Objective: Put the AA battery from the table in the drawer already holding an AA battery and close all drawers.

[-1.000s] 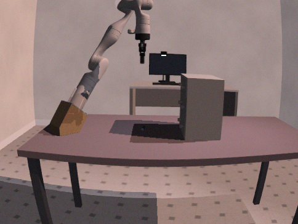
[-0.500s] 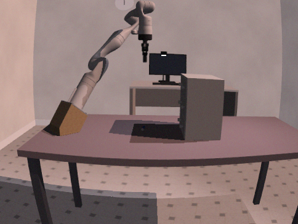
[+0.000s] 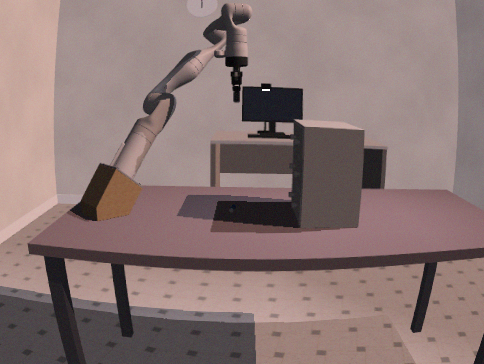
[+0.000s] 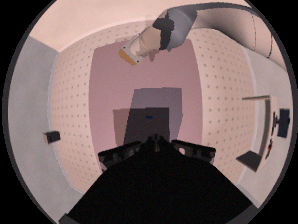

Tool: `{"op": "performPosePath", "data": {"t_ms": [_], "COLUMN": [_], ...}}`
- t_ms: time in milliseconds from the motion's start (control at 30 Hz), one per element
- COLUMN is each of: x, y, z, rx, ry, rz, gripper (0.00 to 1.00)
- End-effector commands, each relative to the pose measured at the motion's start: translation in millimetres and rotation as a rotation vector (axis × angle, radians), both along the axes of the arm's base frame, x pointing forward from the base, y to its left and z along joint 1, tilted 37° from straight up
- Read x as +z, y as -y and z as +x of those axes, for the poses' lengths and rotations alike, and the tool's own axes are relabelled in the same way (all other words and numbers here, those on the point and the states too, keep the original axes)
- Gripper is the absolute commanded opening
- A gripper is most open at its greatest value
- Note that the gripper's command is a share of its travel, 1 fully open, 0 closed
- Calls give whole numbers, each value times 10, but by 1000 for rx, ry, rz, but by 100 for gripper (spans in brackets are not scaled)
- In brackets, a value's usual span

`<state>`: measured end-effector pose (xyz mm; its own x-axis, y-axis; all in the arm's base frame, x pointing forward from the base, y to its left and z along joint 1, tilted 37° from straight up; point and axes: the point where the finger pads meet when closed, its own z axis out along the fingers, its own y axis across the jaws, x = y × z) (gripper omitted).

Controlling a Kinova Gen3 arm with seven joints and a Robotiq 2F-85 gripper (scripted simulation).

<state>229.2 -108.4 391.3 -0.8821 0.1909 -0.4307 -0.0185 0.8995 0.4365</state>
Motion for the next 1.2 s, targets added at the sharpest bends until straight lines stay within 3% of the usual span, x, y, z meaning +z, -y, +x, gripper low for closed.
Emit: {"op": "performPosePath", "data": {"t_ms": [0,233,1000,1167], "x": [-12,-61,-346,-379], "y": [-9,-35,-186,-202], "z": [8,129,839,919], "rx": [-5,-33,-195,-213], "ry": [4,61,395,433], "rz": [1,2,8,9], "gripper": [0,0,0,0]}}
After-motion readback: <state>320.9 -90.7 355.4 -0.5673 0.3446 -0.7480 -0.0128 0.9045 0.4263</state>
